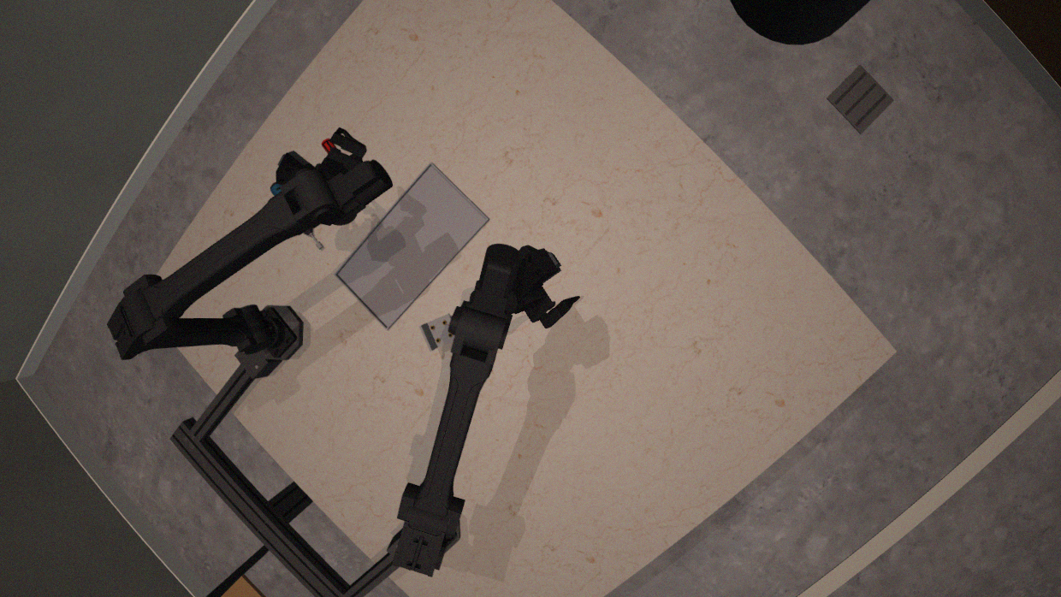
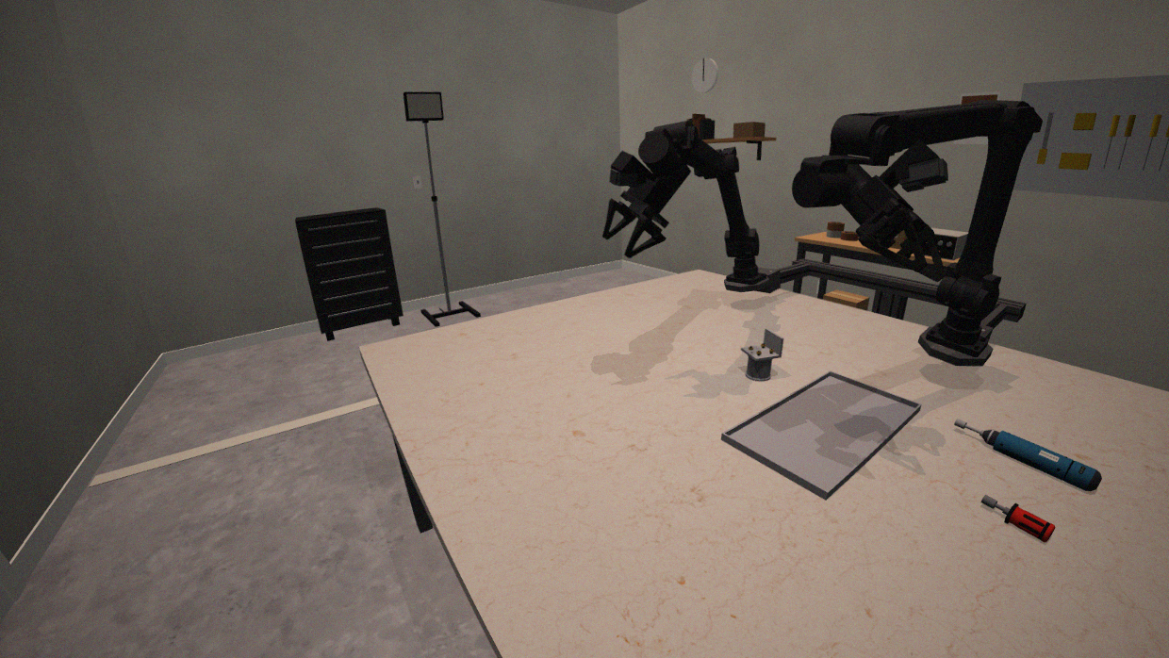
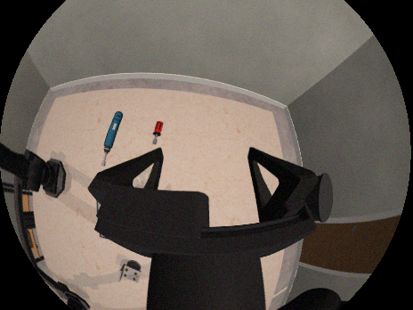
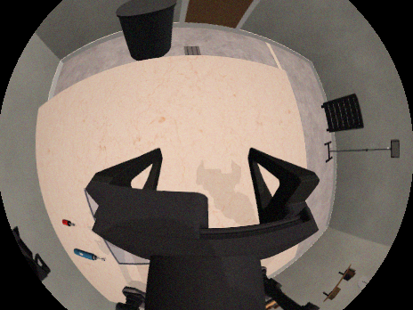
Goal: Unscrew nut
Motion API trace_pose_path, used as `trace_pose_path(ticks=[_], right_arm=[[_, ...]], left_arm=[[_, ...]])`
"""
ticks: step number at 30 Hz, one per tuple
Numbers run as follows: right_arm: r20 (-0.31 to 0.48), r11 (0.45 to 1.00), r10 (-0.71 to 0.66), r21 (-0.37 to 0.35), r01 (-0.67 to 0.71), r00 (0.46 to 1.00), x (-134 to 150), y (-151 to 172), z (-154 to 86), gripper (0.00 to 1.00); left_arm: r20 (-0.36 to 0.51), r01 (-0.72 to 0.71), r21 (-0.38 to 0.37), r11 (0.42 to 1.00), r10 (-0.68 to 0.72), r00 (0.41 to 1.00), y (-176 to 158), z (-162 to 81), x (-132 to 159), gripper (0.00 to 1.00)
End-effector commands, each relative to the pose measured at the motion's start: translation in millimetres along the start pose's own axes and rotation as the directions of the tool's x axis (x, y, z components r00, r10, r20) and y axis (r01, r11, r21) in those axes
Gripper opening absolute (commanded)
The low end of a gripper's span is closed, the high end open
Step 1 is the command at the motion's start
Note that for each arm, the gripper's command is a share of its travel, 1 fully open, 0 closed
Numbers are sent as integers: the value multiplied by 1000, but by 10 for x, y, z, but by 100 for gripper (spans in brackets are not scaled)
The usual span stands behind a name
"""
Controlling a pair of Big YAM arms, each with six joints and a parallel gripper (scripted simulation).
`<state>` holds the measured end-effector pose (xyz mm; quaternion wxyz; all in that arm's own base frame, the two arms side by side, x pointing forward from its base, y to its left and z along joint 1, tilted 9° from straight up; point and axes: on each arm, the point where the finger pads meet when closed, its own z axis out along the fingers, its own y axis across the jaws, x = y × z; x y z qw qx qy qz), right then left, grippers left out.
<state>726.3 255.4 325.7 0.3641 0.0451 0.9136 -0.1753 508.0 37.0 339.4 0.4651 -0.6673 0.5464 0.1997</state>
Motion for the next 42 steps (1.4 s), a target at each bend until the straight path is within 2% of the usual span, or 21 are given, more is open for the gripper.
trace_pose_path(ticks=[1,17,18,34,35,42], right_arm=[[13,1000,9,-5,-9,1000,-59,-29,-78,100],[13,1000,9,-5,-9,1000,-59,-29,-78,100],[34,1000,28,-15,-27,999,-166,-52,-157,100],[34,1000,28,-15,-27,999,-166,-52,-157,100],[34,1000,28,-15,-27,999,-166,-52,-157,100],[34,1000,28,-15,-27,999,-166,-52,-157,100]], left_arm=[[-2,10,6,1000,-10,1000,-19,-28,-40,100],[-2,10,6,1000,-10,1000,-19,-28,-40,100],[-6,32,18,999,-32,999,-95,-75,-100,82],[-6,32,18,999,-32,999,-95,-75,-100,82],[-6,32,18,999,-32,999,-95,-75,-100,65],[-6,32,18,999,-32,999,-95,-75,-100,65]])
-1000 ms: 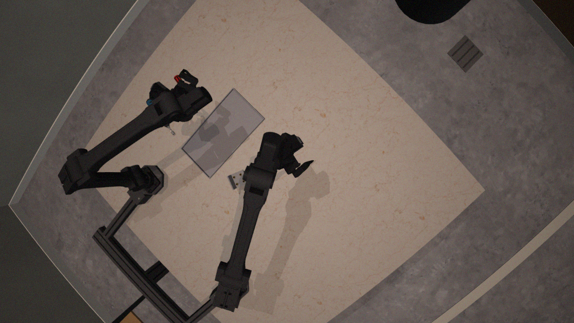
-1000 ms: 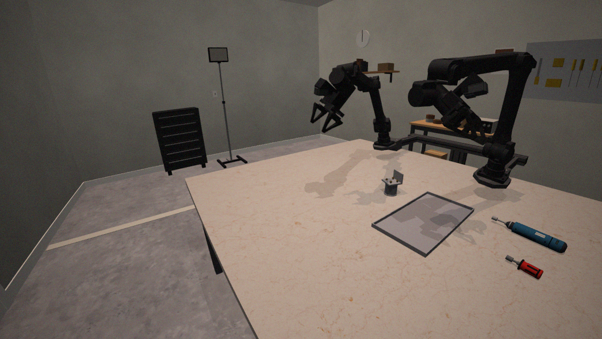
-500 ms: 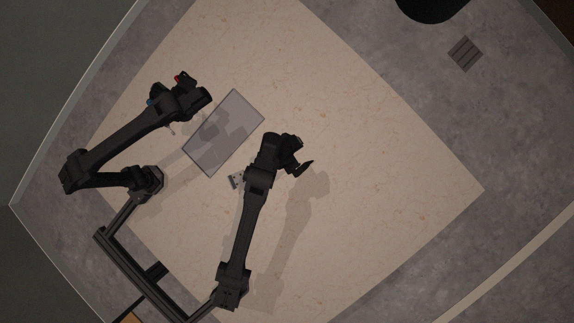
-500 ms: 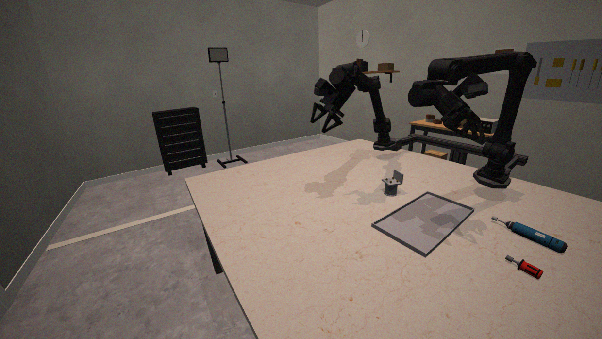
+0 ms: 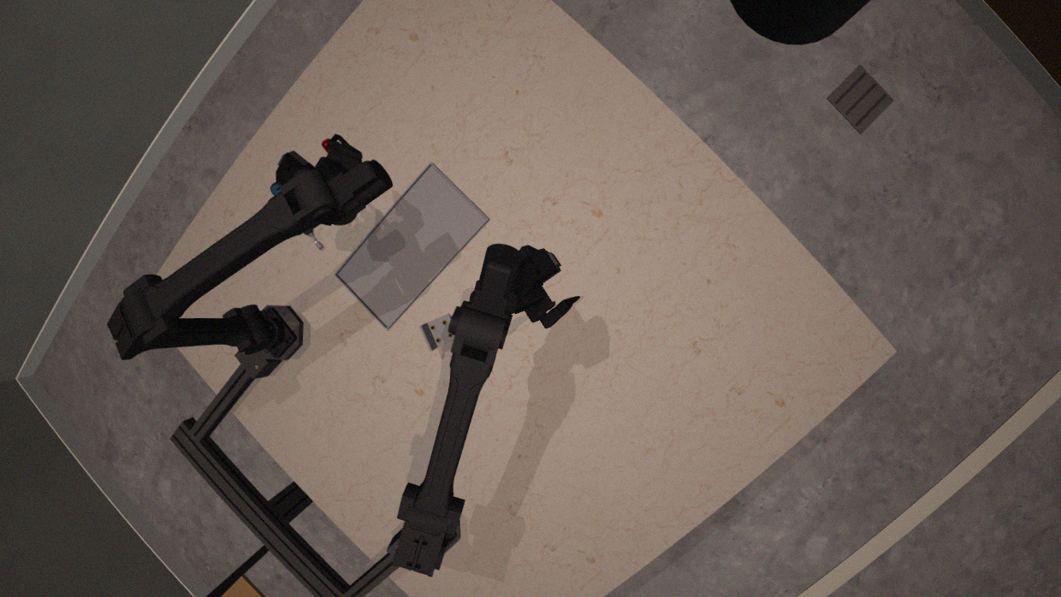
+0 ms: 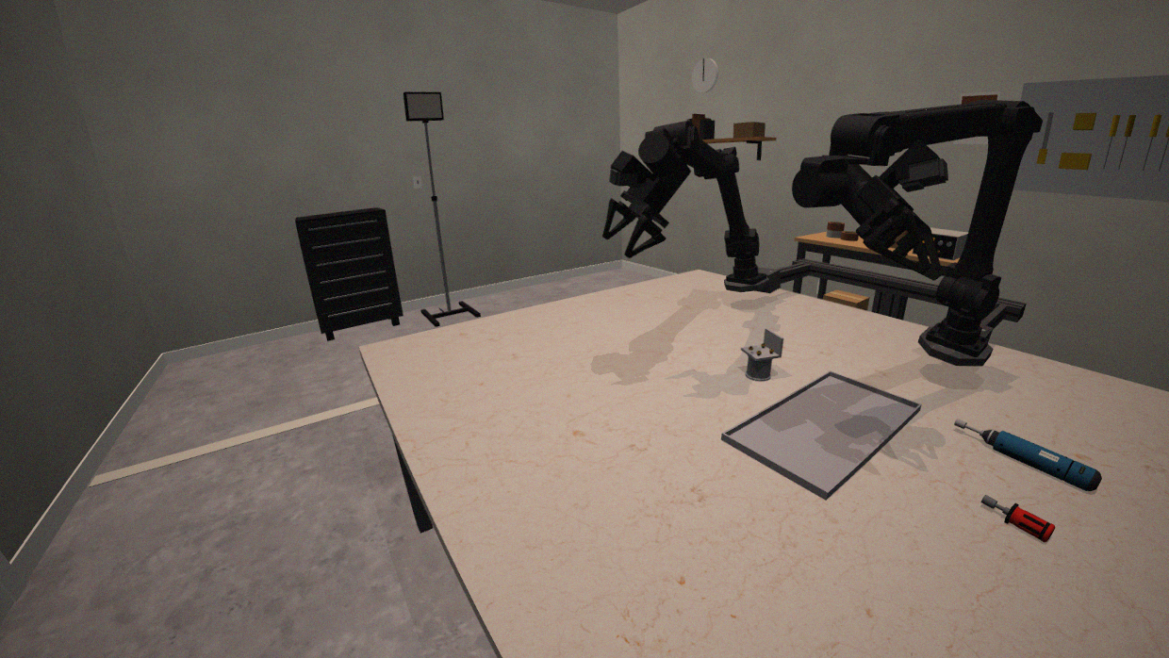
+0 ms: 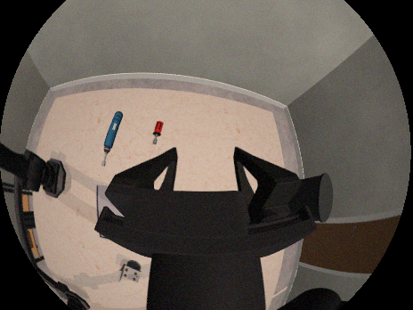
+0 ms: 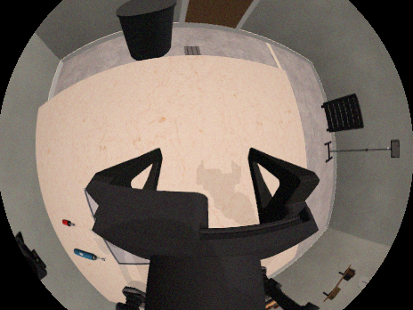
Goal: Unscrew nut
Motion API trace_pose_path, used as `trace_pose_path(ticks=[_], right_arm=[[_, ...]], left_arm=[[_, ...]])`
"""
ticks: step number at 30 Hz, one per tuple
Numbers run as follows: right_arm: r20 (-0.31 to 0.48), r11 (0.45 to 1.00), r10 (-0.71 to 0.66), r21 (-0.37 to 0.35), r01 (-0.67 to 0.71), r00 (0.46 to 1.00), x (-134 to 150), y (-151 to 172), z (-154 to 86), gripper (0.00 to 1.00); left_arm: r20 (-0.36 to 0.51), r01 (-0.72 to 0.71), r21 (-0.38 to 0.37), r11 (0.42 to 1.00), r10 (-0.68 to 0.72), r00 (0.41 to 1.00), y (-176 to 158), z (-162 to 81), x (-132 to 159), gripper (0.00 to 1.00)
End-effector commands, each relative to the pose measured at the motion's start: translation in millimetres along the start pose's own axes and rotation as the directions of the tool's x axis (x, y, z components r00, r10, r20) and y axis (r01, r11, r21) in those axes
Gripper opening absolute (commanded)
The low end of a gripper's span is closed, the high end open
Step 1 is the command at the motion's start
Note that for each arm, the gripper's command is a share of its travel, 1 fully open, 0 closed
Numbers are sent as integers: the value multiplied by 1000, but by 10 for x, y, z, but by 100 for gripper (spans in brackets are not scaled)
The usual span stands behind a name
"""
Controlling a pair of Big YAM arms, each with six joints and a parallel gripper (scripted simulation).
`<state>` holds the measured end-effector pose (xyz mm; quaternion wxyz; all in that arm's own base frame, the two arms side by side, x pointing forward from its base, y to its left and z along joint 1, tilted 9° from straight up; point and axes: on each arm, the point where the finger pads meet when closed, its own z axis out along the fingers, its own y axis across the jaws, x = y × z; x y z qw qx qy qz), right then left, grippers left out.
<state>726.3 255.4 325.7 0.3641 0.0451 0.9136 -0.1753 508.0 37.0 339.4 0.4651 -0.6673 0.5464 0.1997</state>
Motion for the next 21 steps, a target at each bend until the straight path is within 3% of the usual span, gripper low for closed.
trace_pose_path(ticks=[1,9,21], right_arm=[[34,1000,28,-15,-27,999,-166,-52,-157,100],[34,1000,28,-15,-27,999,-166,-52,-157,100],[34,1000,28,-15,-27,999,-166,-52,-157,100]], left_arm=[[-6,32,18,999,-32,999,-95,-75,-100,65],[-6,32,18,999,-32,999,-95,-75,-100,65],[-162,-108,-177,978,79,984,617,954,-63,65]])
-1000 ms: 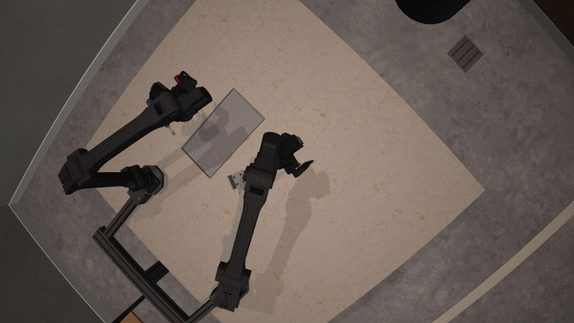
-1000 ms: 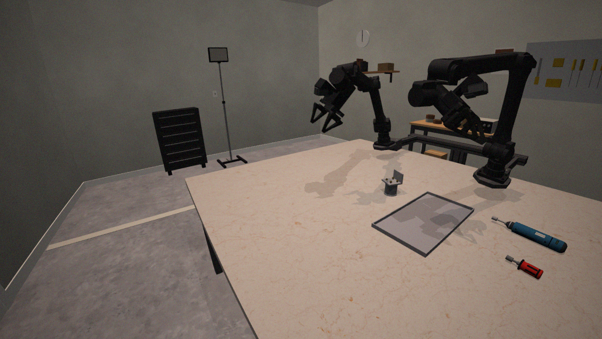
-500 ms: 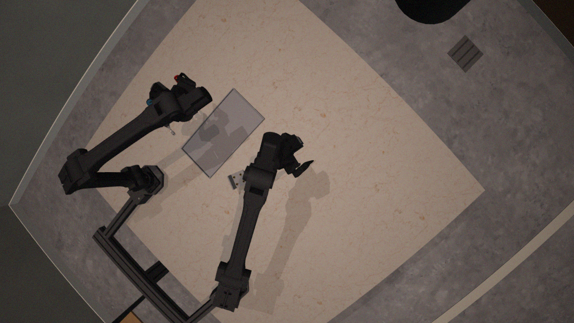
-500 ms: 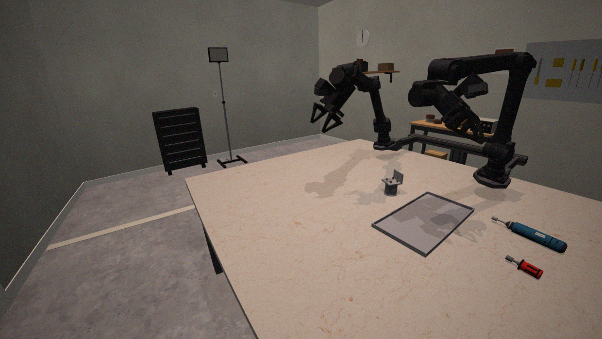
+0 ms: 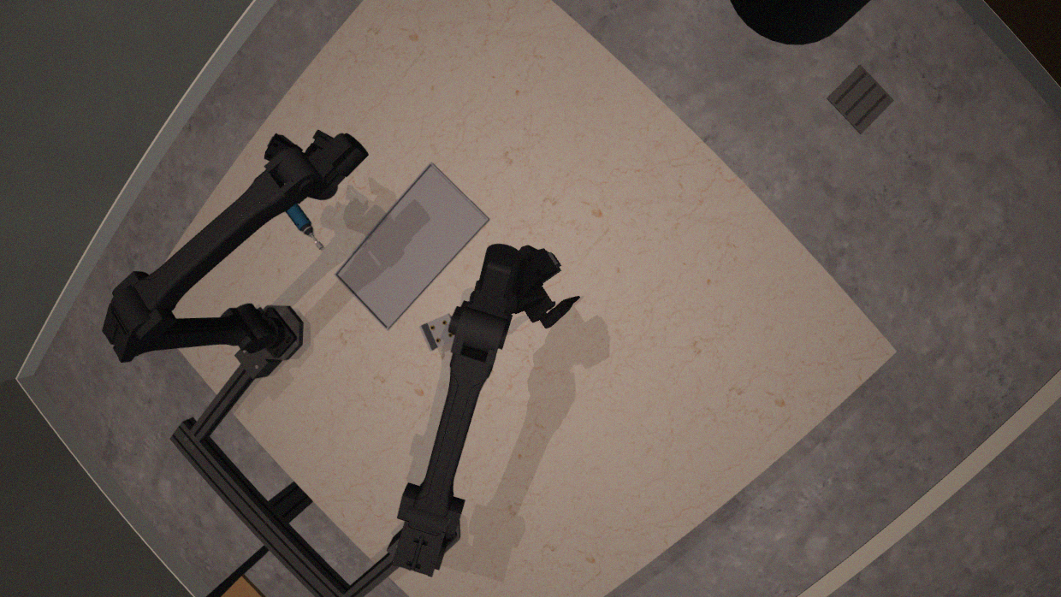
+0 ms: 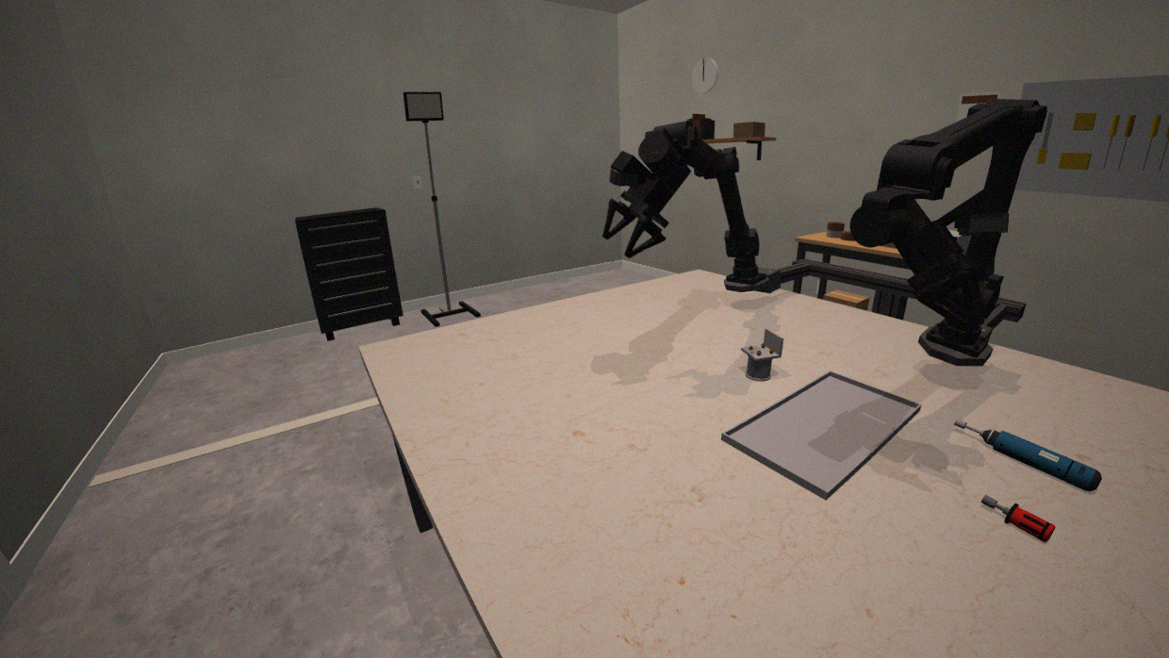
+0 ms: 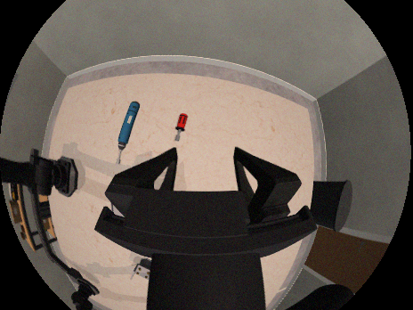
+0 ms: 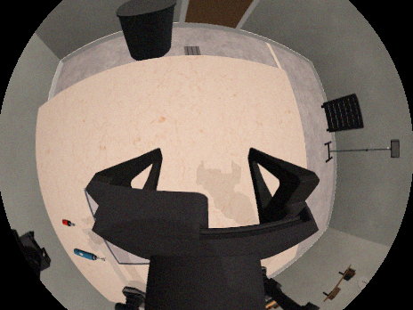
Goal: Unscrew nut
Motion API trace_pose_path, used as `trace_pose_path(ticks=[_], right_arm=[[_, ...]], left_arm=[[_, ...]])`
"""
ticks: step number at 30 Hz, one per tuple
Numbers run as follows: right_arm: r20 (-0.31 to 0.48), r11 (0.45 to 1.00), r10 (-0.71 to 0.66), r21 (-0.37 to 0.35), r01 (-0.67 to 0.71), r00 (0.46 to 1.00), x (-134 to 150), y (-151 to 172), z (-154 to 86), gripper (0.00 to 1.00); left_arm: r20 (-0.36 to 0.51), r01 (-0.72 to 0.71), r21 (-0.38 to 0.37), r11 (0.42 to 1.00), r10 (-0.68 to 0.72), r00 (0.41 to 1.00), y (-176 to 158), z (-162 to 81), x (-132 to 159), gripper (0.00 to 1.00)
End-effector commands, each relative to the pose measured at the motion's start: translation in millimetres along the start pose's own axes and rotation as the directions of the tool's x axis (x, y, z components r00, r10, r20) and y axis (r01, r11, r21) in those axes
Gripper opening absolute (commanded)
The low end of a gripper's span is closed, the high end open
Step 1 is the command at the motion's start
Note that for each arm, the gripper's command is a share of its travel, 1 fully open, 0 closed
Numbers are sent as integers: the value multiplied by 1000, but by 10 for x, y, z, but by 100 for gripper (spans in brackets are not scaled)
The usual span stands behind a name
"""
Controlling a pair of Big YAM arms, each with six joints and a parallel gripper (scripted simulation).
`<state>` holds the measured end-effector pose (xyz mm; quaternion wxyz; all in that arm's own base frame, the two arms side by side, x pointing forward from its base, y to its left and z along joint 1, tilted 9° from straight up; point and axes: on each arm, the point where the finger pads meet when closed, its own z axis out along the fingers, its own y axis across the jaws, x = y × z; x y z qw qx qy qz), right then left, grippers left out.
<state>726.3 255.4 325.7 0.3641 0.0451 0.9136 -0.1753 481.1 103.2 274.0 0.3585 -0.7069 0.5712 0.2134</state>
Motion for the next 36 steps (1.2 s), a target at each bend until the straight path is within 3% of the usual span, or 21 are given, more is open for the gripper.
trace_pose_path(ticks=[1,5,17,22,34,36], right_arm=[[34,1000,28,-15,-27,999,-166,-52,-157,100],[34,1000,28,-15,-27,999,-166,-52,-157,100],[34,1000,28,-15,-27,999,-166,-52,-157,100],[34,1000,28,-15,-27,999,-166,-52,-157,100],[34,1000,28,-15,-27,999,-166,-52,-157,100],[34,1000,28,-15,-27,999,-166,-52,-157,100]], left_arm=[[-14,-50,-5,999,50,999,67,141,-140,65],[-19,-66,13,998,66,998,51,59,-59,65],[-208,-154,-117,981,127,970,665,1028,-146,65],[-211,-165,-104,981,141,967,640,975,-88,65],[-408,-228,-132,965,157,899,1353,1701,-100,65],[-408,-228,-132,965,157,899,1353,1702,-100,65]])
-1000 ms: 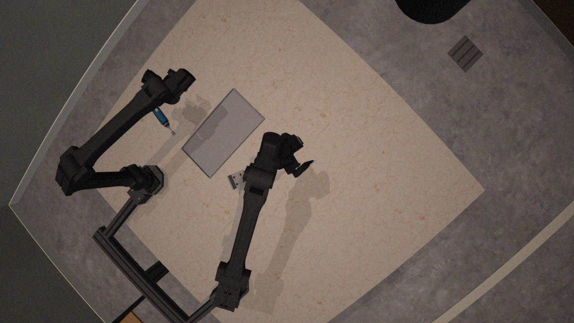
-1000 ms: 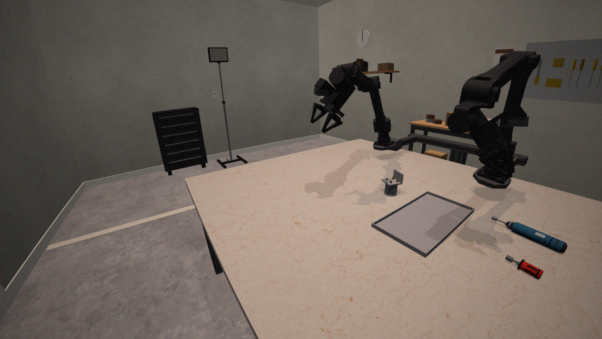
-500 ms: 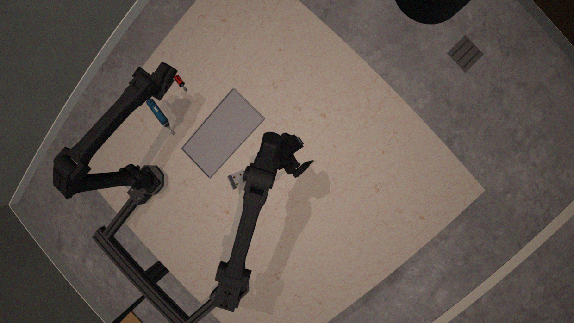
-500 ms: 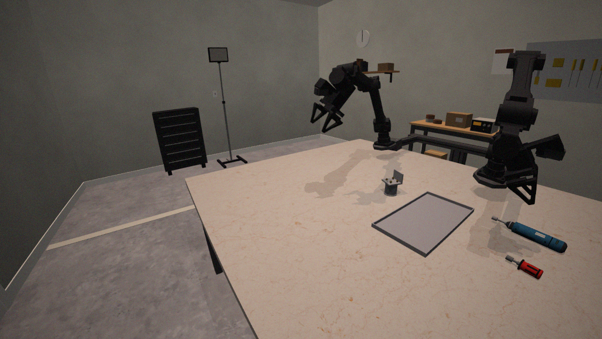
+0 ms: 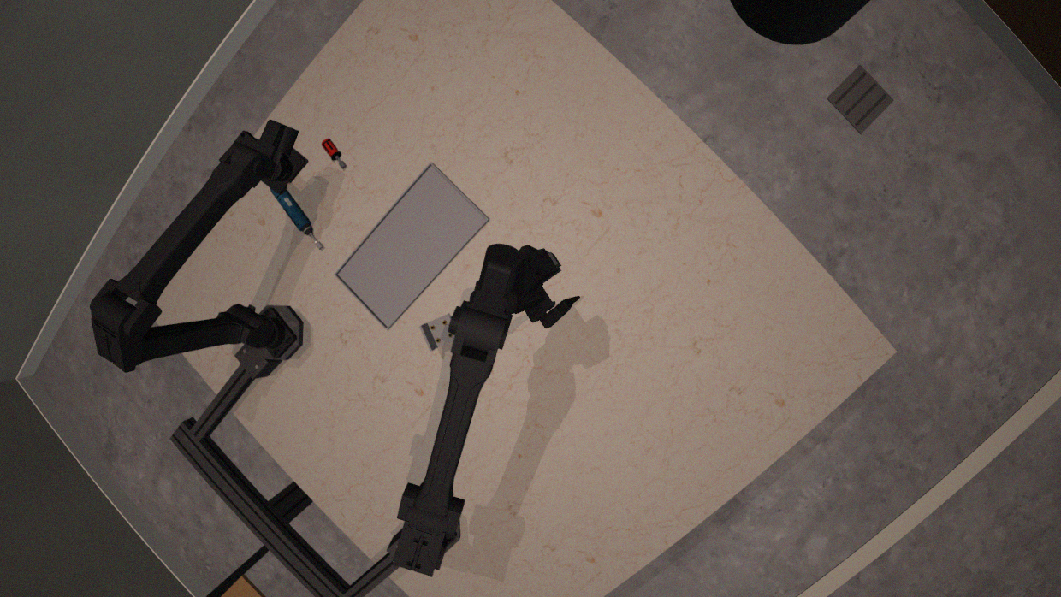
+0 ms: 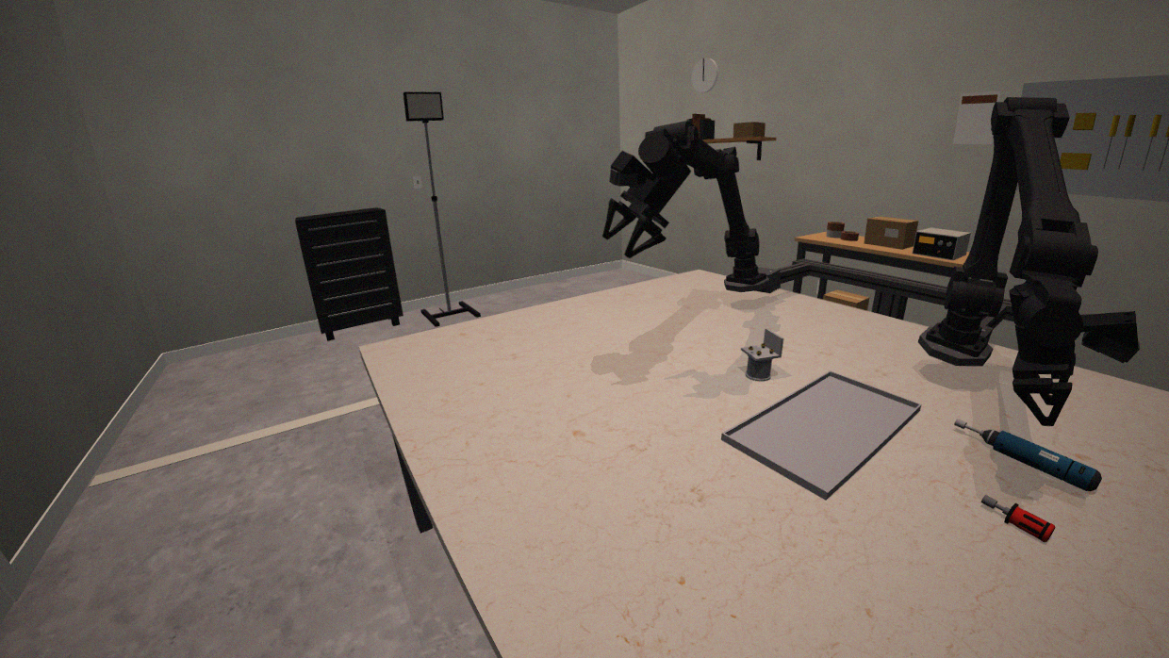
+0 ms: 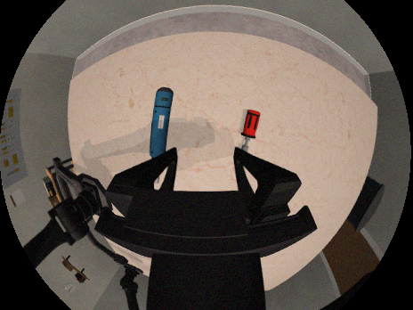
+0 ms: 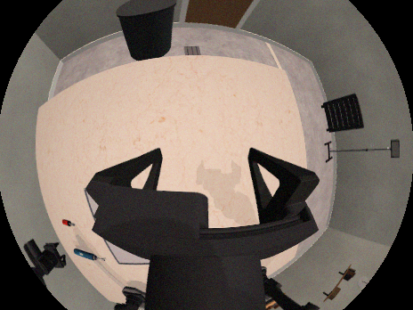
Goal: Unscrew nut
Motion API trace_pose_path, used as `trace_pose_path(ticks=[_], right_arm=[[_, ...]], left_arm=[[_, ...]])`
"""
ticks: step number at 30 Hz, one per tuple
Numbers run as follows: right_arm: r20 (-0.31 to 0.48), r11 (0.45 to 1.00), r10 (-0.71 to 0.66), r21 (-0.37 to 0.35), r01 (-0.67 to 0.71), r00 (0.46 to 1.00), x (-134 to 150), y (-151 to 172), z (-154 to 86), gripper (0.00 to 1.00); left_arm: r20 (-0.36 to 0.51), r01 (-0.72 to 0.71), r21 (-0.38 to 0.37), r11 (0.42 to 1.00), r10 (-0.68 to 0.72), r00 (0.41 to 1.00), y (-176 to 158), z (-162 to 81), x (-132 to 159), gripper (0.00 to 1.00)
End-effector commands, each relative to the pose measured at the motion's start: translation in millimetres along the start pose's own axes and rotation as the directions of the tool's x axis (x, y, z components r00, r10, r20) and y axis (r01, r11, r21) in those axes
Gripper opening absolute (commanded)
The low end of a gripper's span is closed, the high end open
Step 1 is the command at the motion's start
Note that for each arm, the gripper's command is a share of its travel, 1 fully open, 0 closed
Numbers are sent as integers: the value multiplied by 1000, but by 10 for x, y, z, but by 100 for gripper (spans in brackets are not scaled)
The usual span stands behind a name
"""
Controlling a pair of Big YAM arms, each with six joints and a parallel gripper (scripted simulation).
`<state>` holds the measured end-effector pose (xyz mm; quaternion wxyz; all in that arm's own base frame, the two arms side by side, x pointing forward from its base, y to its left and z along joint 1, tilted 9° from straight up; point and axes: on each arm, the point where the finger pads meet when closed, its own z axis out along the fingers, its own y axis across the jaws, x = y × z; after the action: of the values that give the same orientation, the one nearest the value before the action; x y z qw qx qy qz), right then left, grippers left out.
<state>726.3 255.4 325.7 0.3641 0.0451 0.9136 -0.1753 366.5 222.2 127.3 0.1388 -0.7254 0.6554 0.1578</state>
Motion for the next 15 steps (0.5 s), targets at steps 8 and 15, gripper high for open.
trace_pose_path(ticks=[8,15], right_arm=[[34,1000,28,-15,-27,999,-166,-52,-157,100],[34,1000,28,-15,-27,999,-166,-52,-157,100]], left_arm=[[-70,-77,58,995,81,994,233,203,-62,65],[-174,-104,89,991,118,978,573,565,-70,65]])
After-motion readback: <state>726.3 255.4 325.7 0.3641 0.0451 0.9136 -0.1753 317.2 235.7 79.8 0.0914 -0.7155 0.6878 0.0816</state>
